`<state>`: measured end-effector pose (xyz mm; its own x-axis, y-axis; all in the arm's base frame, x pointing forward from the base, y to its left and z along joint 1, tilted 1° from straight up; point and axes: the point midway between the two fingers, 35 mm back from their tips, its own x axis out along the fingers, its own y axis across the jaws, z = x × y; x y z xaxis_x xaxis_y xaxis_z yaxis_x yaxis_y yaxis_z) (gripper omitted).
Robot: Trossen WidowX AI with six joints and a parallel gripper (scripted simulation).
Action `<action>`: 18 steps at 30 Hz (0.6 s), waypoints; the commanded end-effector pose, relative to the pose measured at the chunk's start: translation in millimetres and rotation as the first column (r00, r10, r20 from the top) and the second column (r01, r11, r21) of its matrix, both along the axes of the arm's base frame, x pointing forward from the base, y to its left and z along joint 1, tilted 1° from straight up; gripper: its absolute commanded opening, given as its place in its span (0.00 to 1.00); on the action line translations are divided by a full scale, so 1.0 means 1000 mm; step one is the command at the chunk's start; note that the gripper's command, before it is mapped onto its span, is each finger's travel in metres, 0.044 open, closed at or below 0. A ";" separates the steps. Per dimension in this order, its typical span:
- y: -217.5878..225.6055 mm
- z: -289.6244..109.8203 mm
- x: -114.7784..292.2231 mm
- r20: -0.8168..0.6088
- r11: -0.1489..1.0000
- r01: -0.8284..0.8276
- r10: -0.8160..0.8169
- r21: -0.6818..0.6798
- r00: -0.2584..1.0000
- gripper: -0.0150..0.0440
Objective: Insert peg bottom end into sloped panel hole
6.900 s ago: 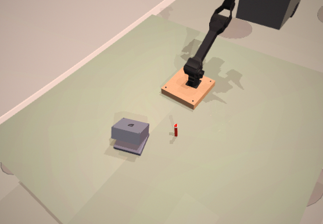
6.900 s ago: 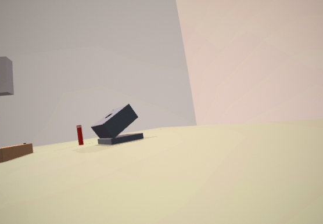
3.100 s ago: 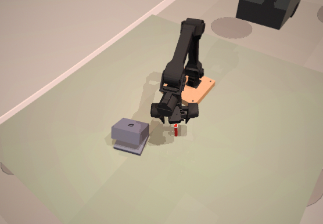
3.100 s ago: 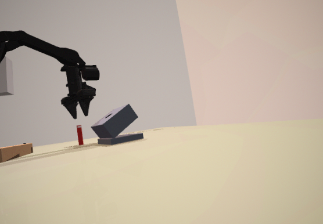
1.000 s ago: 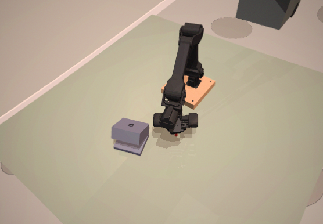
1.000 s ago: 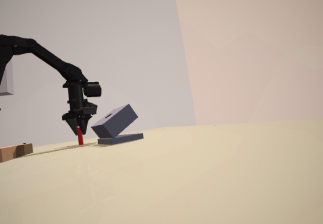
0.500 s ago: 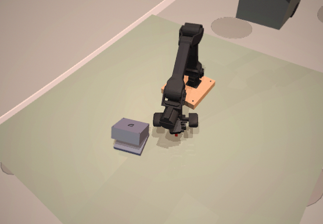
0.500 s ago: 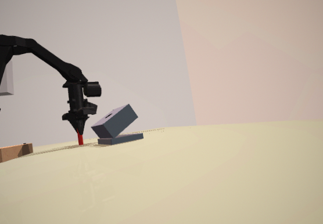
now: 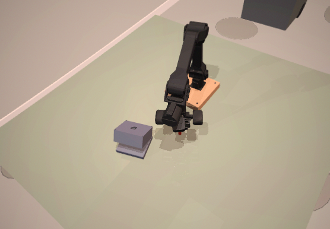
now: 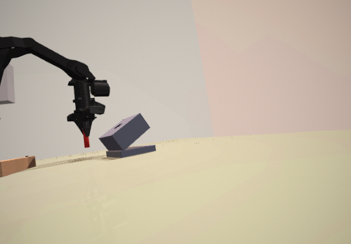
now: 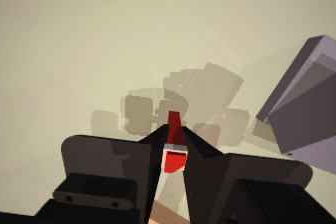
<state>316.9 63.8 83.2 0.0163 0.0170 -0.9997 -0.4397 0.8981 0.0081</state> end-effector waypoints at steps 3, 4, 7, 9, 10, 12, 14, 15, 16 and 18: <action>0.000 0.025 0.001 0.002 1.000 0.004 -0.004 -0.003 1.000 0.25; 0.000 0.029 0.000 0.002 1.000 0.005 -0.005 -0.003 1.000 0.25; 0.000 0.039 0.000 0.001 1.000 0.005 -0.005 -0.004 1.000 0.25; 0.000 0.041 -0.001 0.001 1.000 0.005 -0.005 -0.004 1.000 0.25; 0.000 0.042 -0.001 0.002 1.000 0.006 -0.006 -0.003 1.000 0.25; -0.001 0.042 0.000 0.004 1.000 0.008 -0.008 -0.001 1.000 0.25; -0.003 0.042 0.000 0.007 1.000 0.011 -0.011 0.003 1.000 0.25; -0.004 0.043 0.001 0.010 1.000 0.013 -0.013 0.006 1.000 0.25; -0.005 0.043 0.001 0.012 1.000 0.015 -0.015 0.009 1.000 0.25; -0.008 0.044 0.002 0.018 1.000 0.019 -0.020 0.015 1.000 0.25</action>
<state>317.2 60.1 124.2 0.0248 0.0199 -0.9995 -0.4280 0.9038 0.0074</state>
